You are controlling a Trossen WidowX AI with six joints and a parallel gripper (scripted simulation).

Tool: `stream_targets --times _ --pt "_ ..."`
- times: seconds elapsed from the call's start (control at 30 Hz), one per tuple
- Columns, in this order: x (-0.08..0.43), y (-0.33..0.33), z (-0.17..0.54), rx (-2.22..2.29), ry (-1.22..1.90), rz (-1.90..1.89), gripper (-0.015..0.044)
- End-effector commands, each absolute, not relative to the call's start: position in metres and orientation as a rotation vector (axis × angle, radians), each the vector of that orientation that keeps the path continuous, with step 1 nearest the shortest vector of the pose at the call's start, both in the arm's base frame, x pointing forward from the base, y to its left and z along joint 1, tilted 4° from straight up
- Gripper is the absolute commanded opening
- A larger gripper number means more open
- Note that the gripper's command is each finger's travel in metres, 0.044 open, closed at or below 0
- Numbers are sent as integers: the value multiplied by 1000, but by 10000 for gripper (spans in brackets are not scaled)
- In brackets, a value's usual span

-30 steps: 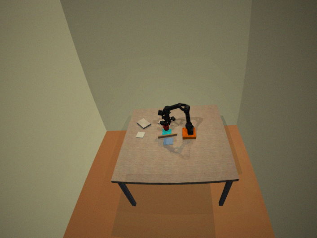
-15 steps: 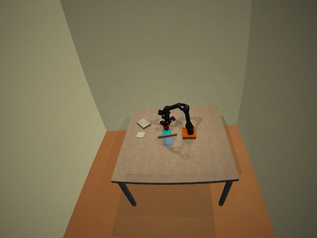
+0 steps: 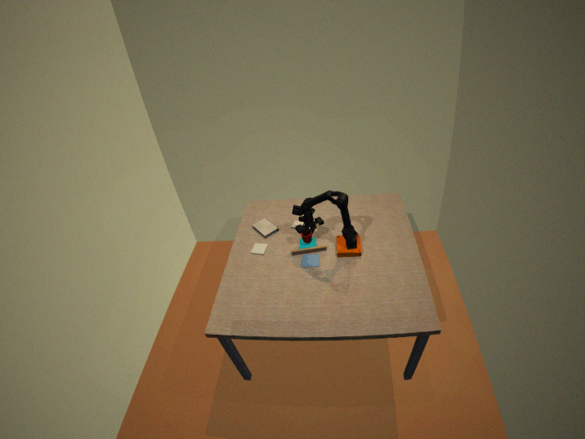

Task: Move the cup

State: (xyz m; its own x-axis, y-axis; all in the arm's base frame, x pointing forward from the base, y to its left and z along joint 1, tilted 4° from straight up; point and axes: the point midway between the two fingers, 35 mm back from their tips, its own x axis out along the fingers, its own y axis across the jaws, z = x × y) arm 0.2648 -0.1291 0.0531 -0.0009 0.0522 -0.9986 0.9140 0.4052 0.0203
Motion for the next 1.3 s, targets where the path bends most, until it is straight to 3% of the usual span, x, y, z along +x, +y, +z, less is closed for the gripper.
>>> stream_targets --times 0.0,0.93,1.1,1.27 --pt "264 -129 46 930 1415 -863 0" --pt "263 -129 29 936 1411 -865 0" --pt "263 -129 29 936 1411 -865 128" --pt "263 -129 30 936 1411 -865 128"
